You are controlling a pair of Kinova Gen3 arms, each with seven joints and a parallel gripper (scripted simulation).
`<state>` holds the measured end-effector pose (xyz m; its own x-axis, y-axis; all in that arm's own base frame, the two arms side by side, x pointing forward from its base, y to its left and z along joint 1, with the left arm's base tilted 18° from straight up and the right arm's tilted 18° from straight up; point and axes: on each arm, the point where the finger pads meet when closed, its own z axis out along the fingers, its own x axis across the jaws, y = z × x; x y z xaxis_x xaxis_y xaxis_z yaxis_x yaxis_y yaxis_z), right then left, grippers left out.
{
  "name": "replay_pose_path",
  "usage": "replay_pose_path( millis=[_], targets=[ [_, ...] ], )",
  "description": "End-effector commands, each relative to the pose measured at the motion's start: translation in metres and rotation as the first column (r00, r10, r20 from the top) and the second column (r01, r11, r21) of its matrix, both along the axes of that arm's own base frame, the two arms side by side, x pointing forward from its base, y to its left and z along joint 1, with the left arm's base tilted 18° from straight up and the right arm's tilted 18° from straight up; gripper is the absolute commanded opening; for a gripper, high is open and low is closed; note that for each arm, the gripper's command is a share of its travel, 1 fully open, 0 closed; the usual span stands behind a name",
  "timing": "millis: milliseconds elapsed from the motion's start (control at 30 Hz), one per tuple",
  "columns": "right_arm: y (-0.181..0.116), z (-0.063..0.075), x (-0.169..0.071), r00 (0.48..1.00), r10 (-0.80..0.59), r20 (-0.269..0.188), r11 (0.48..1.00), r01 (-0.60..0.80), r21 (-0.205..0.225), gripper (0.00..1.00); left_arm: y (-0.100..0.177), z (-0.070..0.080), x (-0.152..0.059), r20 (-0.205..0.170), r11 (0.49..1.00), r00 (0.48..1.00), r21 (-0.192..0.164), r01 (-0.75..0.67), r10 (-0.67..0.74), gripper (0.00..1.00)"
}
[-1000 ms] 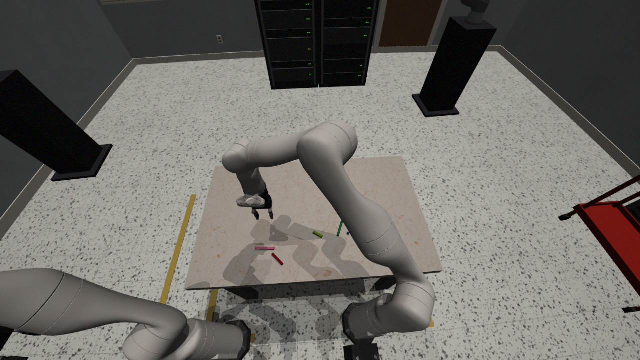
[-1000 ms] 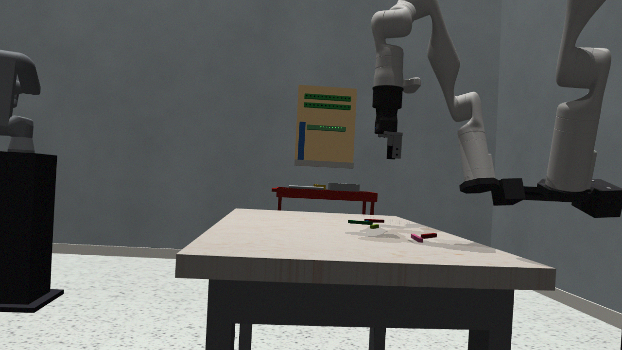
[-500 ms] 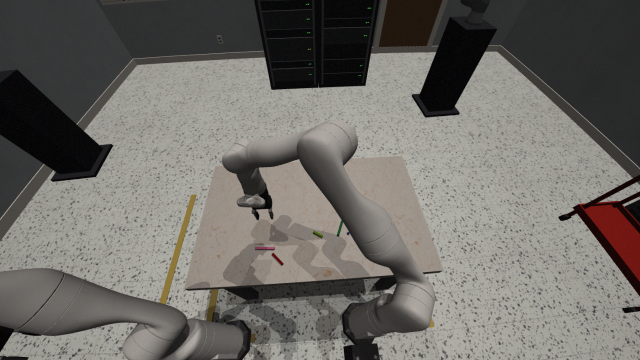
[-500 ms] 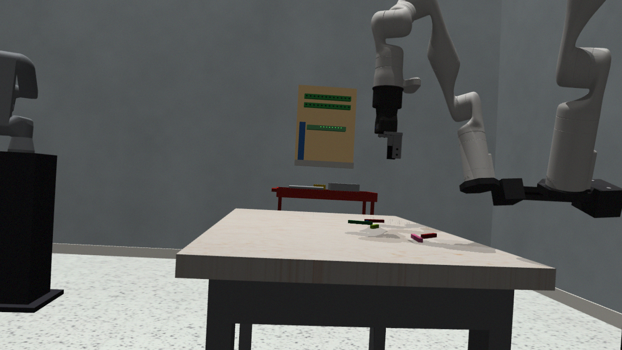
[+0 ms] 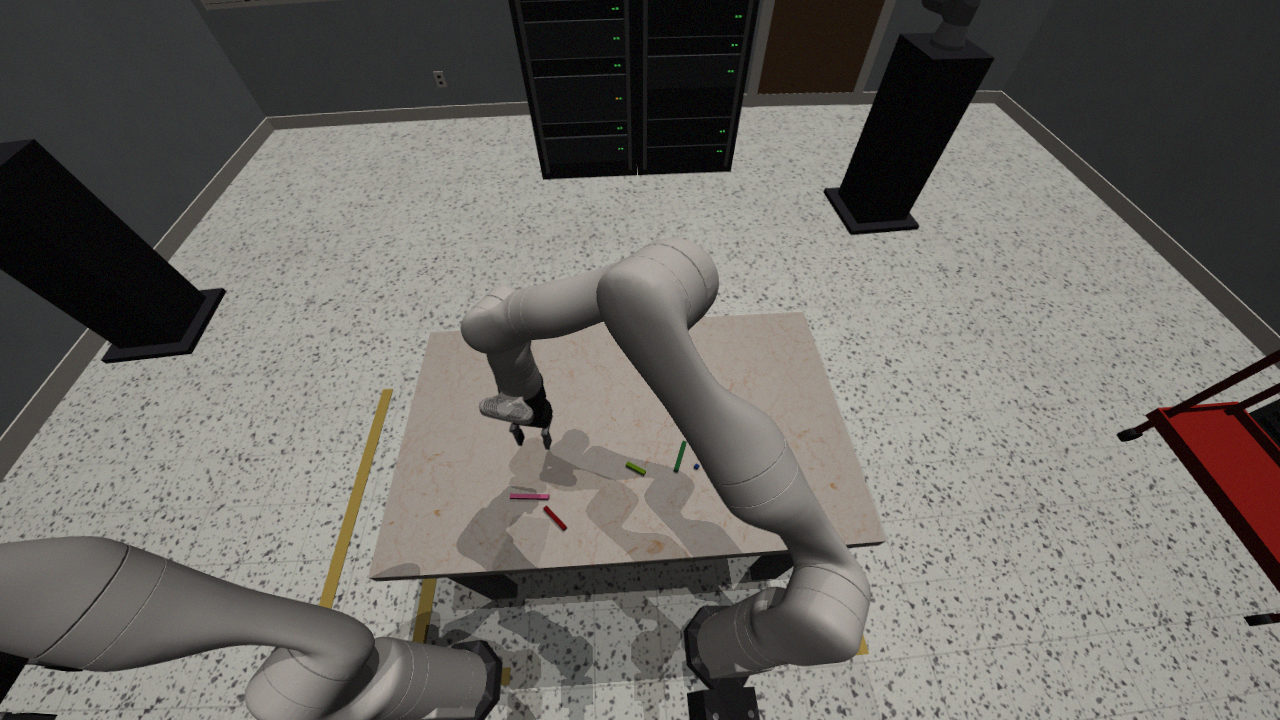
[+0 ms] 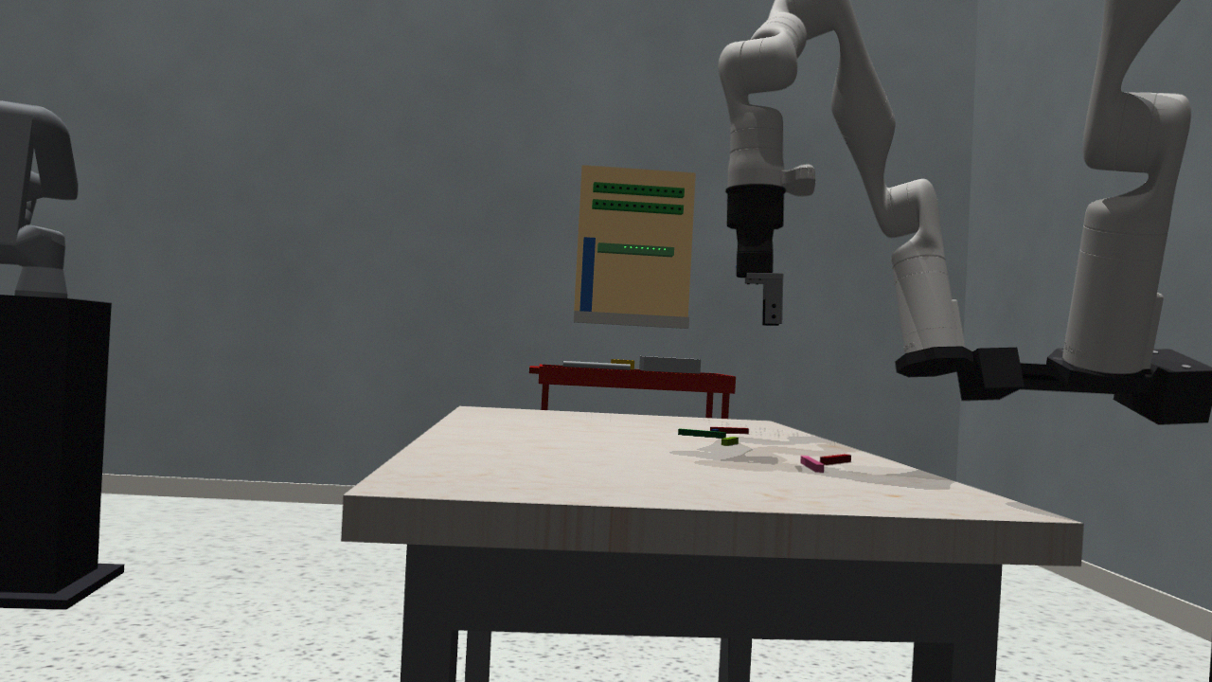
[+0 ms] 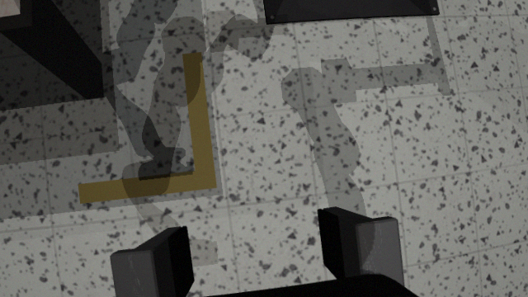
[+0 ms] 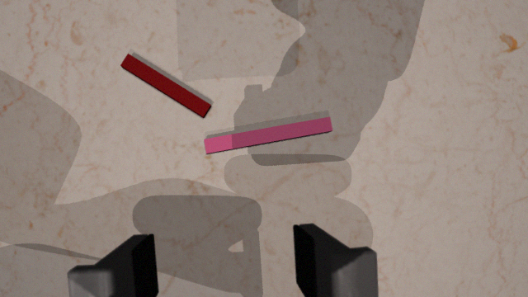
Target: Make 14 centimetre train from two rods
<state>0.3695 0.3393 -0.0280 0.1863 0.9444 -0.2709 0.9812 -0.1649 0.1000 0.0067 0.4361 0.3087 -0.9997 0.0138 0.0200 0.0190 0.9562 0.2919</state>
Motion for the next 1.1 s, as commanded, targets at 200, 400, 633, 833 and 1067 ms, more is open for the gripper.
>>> replay_pose_path(
  millis=[200,400,633,833,1067],
  targets=[
    [-0.032,-0.021,-0.004,0.945,-0.323,0.059,0.946,0.321,0.04,1.0,0.001,0.001,0.001,0.004,1.0,1.0,0.001,0.003,-0.003,1.0],
    [-0.054,-0.033,-0.006,0.842,-0.53,0.1,0.848,0.525,0.073,1.0,0.001,0.001,0.001,0.004,1.0,1.0,0.001,0.003,-0.003,1.0],
    [-0.087,-0.044,-0.003,0.636,-0.757,0.15,0.653,0.746,0.13,1.0,0.001,0.001,0.001,0.004,1.0,1.0,0.001,0.003,-0.003,1.0],
    [-0.109,-0.049,0.0,0.478,-0.86,0.177,0.505,0.845,0.174,1.0,0.001,0.001,0.001,0.004,1.0,1.0,0.001,0.003,-0.003,1.0],
    [-0.152,-0.052,0.007,0.165,-0.964,0.21,0.219,0.938,0.268,1.0,0.001,0.001,0.001,0.004,1.0,1.0,0.001,0.003,-0.003,1.0]
  ],
)
